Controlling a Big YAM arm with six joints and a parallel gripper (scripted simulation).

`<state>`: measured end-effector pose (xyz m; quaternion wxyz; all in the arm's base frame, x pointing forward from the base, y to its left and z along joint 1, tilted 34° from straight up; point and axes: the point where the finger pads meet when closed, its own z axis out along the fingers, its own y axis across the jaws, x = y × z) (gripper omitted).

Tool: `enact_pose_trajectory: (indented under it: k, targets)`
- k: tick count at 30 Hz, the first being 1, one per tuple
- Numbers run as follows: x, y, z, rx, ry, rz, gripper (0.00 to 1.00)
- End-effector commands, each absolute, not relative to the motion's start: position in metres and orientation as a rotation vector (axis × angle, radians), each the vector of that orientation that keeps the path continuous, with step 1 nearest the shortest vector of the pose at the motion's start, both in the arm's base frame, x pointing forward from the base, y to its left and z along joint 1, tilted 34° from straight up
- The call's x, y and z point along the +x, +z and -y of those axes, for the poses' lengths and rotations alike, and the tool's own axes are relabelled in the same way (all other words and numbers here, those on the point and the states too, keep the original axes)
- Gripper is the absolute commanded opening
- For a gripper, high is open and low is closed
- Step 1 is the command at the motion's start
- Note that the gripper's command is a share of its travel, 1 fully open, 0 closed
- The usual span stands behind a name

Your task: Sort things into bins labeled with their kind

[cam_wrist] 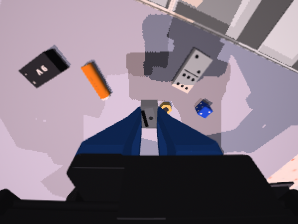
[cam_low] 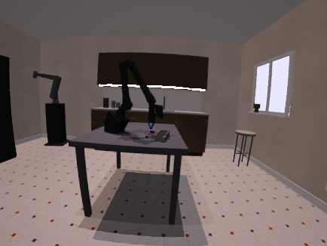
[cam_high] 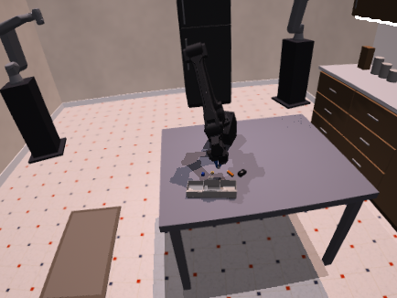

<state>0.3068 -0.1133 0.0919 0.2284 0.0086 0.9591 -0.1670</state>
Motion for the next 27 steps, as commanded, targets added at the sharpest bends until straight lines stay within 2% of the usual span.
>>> enact_pose_trajectory:
  k: [1,13,27]
  targets:
    - [0.326,0.121,0.139,0.019,-0.487,-2.61,0.1]
    - [0.34,0.149,0.187,0.018,-0.492,-2.608,0.1]
    - [0.359,0.185,0.248,-0.51,-0.623,-2.629,0.1]
